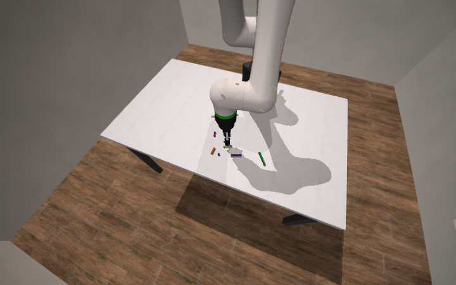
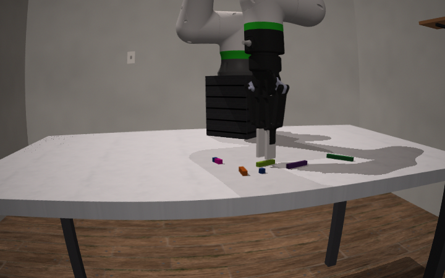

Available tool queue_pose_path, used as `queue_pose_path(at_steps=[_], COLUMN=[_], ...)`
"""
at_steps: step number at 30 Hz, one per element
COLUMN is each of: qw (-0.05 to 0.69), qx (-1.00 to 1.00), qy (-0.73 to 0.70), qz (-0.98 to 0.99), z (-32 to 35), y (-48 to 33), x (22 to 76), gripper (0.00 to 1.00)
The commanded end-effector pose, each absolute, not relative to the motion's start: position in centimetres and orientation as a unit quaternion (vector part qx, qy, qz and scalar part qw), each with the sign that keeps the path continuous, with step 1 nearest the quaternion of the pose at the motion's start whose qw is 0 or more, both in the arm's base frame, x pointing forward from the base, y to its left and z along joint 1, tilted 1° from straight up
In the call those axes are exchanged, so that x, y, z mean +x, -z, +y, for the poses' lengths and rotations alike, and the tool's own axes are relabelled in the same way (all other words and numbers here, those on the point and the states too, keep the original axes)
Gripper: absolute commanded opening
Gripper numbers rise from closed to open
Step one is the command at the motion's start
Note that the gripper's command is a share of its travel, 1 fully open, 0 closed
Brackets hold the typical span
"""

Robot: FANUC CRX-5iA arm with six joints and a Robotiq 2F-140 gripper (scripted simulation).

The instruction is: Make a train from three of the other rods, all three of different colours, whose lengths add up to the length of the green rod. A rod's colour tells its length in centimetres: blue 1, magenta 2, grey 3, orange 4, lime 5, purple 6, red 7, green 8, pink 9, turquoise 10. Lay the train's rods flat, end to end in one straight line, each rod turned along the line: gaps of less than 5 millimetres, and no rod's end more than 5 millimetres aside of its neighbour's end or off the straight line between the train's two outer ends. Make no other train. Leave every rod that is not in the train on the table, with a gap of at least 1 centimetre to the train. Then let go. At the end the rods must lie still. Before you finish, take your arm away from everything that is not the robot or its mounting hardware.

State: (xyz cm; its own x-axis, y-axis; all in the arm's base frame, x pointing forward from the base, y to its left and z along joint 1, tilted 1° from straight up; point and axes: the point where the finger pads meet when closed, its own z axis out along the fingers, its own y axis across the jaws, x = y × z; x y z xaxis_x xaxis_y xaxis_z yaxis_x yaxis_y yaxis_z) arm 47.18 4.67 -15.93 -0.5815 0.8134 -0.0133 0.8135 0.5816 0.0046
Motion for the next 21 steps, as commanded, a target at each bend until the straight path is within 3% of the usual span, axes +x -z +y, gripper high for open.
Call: queue_pose_path(at_steps=[1, 21], qw=[0.007, 0.007], qx=[0.457, 0.457], qy=[0.001, 0.001], qz=[0.889, 0.889], z=[4.7, 4.7], y=[15.9, 17.3], x=[47.2, 47.2], gripper=[0.15, 0.15])
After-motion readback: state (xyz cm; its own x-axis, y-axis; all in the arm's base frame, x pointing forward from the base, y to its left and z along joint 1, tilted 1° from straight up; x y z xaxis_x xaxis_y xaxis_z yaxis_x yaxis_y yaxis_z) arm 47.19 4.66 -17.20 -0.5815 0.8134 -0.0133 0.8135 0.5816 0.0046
